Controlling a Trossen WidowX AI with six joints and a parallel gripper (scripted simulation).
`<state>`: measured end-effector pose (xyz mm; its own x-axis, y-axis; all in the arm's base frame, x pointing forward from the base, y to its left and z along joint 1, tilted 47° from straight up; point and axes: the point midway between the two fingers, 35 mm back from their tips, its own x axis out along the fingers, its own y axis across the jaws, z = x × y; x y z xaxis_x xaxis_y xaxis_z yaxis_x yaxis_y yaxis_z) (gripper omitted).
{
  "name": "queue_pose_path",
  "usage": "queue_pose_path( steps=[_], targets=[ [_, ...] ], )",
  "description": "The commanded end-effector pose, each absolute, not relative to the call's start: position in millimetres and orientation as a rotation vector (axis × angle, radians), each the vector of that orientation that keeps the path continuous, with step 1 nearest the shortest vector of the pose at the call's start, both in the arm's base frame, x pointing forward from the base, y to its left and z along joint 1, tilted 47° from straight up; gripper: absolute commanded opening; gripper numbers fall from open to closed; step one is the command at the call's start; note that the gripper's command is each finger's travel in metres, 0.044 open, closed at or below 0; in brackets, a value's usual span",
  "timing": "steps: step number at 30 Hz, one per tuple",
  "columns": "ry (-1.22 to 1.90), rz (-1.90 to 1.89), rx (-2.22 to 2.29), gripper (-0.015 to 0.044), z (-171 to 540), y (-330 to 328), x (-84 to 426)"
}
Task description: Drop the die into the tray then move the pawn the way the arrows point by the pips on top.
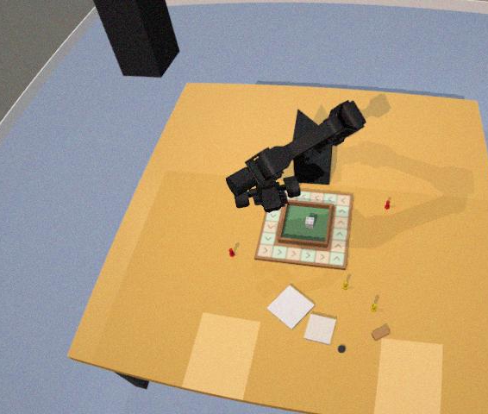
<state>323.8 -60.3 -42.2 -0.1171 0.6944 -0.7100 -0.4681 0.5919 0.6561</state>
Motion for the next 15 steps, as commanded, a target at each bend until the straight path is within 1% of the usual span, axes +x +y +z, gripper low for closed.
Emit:
queue_pose_path(
  steps=[1,15],
  targets=[
    [1.367,1.004,0.201,0.0,-40.4,-36.6,339.2],
    [1.345,1.017,0.226,0.0,-27.9,49.9,381.4]
  ],
)
